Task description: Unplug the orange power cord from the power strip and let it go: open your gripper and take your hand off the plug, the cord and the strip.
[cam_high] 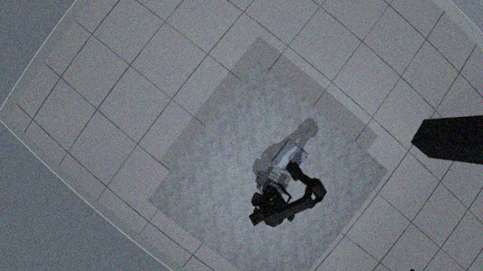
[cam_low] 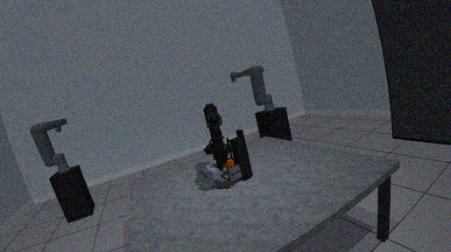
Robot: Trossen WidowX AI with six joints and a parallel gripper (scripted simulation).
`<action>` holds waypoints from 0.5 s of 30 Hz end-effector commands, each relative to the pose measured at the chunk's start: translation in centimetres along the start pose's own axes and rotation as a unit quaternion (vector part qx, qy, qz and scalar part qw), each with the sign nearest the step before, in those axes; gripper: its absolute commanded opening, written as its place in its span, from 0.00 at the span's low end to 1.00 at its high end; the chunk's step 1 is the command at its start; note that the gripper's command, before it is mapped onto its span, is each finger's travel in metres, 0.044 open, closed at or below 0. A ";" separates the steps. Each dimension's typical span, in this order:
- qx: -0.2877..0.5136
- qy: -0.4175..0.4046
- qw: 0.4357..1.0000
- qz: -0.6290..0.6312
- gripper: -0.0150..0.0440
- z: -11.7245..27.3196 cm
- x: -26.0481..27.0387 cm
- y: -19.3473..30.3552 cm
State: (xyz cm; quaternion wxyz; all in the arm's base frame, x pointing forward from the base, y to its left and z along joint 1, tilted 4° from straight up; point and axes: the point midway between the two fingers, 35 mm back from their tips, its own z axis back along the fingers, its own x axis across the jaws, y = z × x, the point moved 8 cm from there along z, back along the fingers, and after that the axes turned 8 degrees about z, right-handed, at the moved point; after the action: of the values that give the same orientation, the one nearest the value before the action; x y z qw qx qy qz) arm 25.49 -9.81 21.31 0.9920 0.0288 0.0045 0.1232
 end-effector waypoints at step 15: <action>0.003 -0.001 1.000 -0.001 0.53 0.1 0.1 2.7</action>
State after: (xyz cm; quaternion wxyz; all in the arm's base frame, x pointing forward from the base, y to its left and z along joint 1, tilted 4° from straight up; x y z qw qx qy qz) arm 25.16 -7.51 21.45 0.9918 0.0301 0.0043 0.1239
